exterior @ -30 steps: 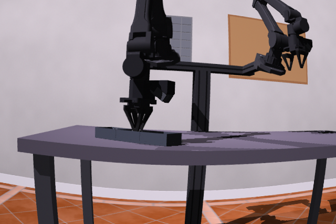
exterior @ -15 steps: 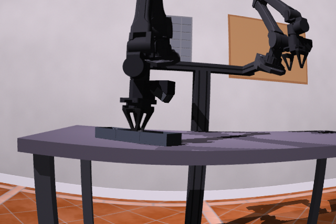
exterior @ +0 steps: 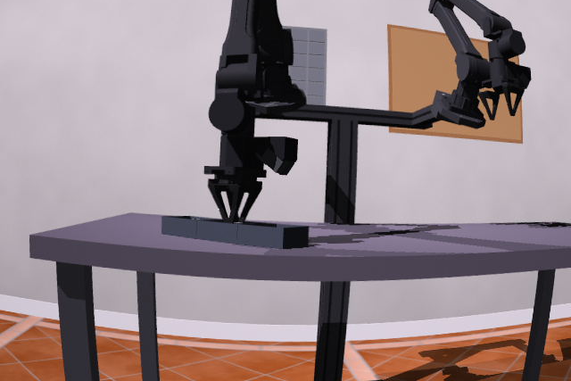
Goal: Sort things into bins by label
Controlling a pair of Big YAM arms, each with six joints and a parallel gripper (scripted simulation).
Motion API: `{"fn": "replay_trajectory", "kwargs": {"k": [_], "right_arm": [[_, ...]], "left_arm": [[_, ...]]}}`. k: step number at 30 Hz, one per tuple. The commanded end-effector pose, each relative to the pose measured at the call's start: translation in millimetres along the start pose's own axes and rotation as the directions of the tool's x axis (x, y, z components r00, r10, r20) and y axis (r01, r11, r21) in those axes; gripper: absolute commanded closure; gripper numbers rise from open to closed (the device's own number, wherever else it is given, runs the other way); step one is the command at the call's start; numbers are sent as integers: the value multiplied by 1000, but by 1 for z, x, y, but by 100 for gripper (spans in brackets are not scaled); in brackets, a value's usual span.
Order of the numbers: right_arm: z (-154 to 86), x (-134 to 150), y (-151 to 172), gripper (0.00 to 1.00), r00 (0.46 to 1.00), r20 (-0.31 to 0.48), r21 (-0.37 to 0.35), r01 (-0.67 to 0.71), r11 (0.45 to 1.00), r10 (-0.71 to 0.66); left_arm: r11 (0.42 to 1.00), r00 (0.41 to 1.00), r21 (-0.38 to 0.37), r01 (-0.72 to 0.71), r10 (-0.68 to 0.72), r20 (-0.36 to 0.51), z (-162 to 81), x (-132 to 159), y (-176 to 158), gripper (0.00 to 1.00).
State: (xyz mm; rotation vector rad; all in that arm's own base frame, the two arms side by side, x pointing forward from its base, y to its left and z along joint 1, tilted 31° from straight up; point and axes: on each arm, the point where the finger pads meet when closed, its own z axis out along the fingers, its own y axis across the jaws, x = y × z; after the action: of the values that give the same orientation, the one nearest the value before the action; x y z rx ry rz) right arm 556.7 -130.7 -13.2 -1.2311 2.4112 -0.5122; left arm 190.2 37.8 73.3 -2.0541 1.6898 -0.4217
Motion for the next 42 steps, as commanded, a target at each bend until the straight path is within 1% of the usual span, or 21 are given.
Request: {"fn": "replay_trajectory", "kwargs": {"k": [1,8,9,14,17,18,25,26,27,28,40,42], "right_arm": [[-3,-2,-6,71,1000,7,13,1,1000,-1],[-3,-1,-6,71,1000,7,13,1,1000,-1],[-15,4,-5,71,1000,3,11,5,1000,-5],[-40,0,-4,71,1000,6,10,5,1000,-5],[-41,-2,-3,71,1000,8,11,5,1000,-5],[-25,3,11,71,1000,-8,-27,6,1000,-6],[-23,1,9,71,1000,1,-7,5,1000,-5],[-23,-1,4,71,1000,4,0,5,1000,-5],[-31,-4,-3,71,1000,12,18,4,1000,-5],[-43,-3,0,0,1000,9,9,5,1000,-5],[-91,-4,2,0,1000,8,9,-2,1000,2],[-91,-4,2,0,1000,8,9,-2,1000,2]], "left_arm": [[1000,1000,-11,18,-18,2,0,-1,4,0],[1000,1000,-11,18,-18,2,0,-1,4,0],[1000,1000,-11,18,-18,2,0,-1,4,0],[1000,1000,-11,18,-18,2,0,-1,4,0],[1000,1000,-11,18,-18,2,0,-1,4,0],[1000,1000,-11,18,-18,2,0,-1,4,0],[1000,1000,-11,18,-18,2,0,-1,4,0],[1000,1000,-11,18,-18,2,0,-1,4,0],[1000,1000,-11,18,-18,2,0,-1,4,0],[1000,1000,-11,18,-18,2,0,-1,4,0],[1000,1000,-11,18,-18,2,0,-1,4,0],[1000,1000,-11,18,-18,2,0,-1,4,0]]}}
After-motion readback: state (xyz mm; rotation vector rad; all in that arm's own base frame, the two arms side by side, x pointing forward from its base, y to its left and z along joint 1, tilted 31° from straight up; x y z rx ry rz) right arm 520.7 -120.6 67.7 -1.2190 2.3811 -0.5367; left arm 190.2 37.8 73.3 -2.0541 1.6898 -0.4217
